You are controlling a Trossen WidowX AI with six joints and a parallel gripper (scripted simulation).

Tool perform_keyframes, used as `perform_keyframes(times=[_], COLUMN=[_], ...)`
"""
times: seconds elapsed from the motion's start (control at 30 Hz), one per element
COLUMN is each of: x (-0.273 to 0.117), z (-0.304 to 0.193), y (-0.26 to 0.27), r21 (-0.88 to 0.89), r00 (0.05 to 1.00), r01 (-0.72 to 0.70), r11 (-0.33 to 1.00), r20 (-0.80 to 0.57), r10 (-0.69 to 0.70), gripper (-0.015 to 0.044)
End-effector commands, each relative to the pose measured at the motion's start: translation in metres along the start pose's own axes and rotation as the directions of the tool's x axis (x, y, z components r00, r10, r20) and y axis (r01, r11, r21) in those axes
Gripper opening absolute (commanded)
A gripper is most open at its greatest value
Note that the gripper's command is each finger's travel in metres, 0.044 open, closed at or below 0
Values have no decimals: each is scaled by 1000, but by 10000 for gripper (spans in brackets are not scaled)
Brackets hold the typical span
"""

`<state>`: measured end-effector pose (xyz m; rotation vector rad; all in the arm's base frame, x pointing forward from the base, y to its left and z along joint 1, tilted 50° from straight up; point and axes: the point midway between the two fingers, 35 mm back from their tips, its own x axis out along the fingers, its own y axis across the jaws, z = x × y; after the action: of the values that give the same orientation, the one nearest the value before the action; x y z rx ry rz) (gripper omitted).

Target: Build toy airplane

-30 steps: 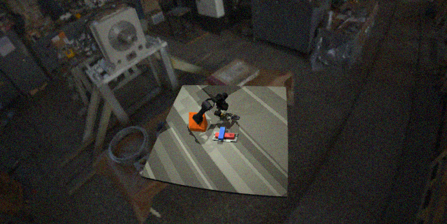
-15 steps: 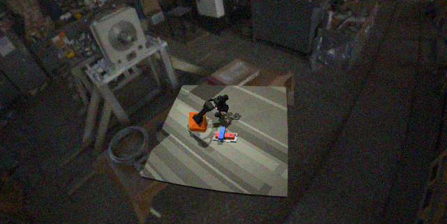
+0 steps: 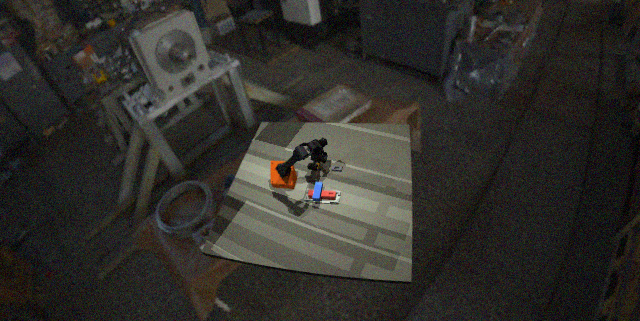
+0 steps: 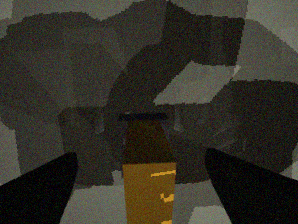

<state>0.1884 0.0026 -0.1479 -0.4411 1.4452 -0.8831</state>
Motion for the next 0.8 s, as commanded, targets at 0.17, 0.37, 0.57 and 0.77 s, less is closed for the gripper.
perform_keyframes(times=[0.17, 0.37, 0.57, 0.77], x=[1, 1, 1, -8], z=[0, 0, 0, 9], y=[-1, -1, -1, 2], r21=[-7, -7, -7, 10], r00=[1000, 1000, 1000, 999], r01=[6, 6, 6, -20], r11=[1000, 1000, 1000, 1000], r20=[3, 3, 3, 37], r10=[-6, -6, -6, 20], gripper=[151, 53, 0, 0])
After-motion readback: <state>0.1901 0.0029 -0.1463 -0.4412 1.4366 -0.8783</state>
